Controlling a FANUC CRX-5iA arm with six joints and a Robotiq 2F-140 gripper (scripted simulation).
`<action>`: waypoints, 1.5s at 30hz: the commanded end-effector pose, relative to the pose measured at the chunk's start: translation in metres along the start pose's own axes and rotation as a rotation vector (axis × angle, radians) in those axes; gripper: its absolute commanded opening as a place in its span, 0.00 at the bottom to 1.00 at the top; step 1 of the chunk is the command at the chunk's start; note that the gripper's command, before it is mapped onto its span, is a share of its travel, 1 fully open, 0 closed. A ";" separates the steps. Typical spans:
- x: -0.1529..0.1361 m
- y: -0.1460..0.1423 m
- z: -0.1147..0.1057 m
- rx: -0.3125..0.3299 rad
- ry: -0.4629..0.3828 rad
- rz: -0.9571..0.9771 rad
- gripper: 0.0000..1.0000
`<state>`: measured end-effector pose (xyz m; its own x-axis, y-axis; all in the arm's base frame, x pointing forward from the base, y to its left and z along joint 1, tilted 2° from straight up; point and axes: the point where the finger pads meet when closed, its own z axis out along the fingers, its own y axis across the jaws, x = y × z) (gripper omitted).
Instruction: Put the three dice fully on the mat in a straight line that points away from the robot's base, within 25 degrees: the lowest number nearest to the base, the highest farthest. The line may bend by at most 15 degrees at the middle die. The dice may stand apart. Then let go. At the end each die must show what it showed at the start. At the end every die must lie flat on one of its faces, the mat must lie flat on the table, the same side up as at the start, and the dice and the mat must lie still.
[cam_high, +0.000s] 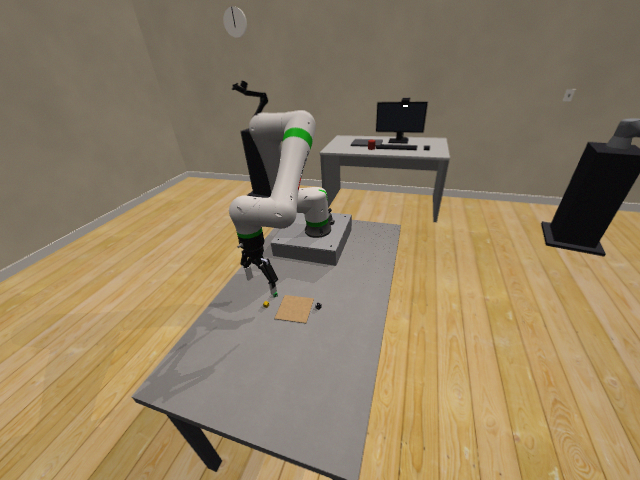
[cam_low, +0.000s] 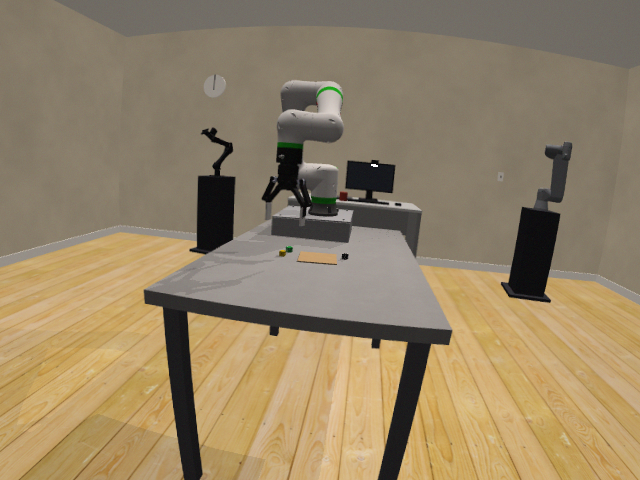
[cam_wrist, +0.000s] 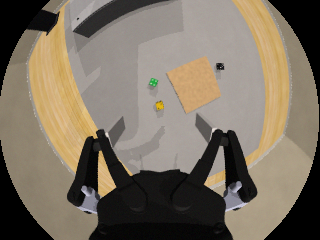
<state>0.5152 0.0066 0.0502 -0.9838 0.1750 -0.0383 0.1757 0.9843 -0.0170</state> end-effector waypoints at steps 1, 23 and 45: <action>0.000 0.000 0.001 -0.010 0.004 -0.146 1.00; 0.000 0.000 0.011 -0.011 0.001 -0.915 1.00; 0.000 0.000 0.019 -0.011 -0.003 -1.604 1.00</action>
<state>0.5159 0.0065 0.0321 -0.2158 -0.9763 0.0157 -0.9758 0.2150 -0.0399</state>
